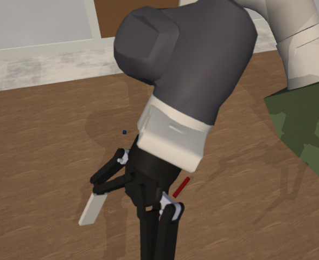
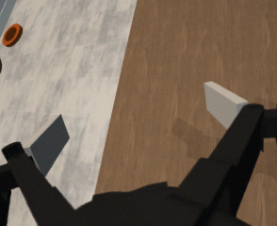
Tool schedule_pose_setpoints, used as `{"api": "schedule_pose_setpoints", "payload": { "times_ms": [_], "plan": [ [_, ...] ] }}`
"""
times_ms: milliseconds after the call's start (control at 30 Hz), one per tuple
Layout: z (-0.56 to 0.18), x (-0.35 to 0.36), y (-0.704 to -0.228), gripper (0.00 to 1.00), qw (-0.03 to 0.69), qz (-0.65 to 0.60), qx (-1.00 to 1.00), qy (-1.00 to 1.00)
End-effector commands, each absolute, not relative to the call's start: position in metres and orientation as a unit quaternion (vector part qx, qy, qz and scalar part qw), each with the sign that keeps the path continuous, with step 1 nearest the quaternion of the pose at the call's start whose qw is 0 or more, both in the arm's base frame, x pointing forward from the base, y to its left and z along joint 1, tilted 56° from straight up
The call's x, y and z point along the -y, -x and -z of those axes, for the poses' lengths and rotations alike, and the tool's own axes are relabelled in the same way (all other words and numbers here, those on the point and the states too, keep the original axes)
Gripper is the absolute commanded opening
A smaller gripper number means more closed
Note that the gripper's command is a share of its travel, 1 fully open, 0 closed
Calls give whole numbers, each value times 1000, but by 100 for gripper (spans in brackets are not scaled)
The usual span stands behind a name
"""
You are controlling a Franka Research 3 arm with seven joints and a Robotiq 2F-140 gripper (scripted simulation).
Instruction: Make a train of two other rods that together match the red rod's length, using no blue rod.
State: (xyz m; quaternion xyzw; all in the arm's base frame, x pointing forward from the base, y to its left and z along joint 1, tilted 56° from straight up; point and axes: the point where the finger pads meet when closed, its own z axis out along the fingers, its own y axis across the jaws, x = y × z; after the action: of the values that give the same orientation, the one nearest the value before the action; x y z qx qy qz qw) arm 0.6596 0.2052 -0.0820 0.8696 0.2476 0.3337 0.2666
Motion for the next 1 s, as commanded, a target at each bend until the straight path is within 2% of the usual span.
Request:
{"api": "schedule_pose_setpoints", "payload": {
  "times_ms": [0,333,367,967],
  "plan": [
    [81,-206,-659,100,271,-331,-256,-867],
    [81,-206,-659,100,271,-331,-256,-867],
    [77,-195,-658,100,296,-312,-286,-856],
    [77,-195,-658,100,296,-312,-286,-856]
  ]
}}
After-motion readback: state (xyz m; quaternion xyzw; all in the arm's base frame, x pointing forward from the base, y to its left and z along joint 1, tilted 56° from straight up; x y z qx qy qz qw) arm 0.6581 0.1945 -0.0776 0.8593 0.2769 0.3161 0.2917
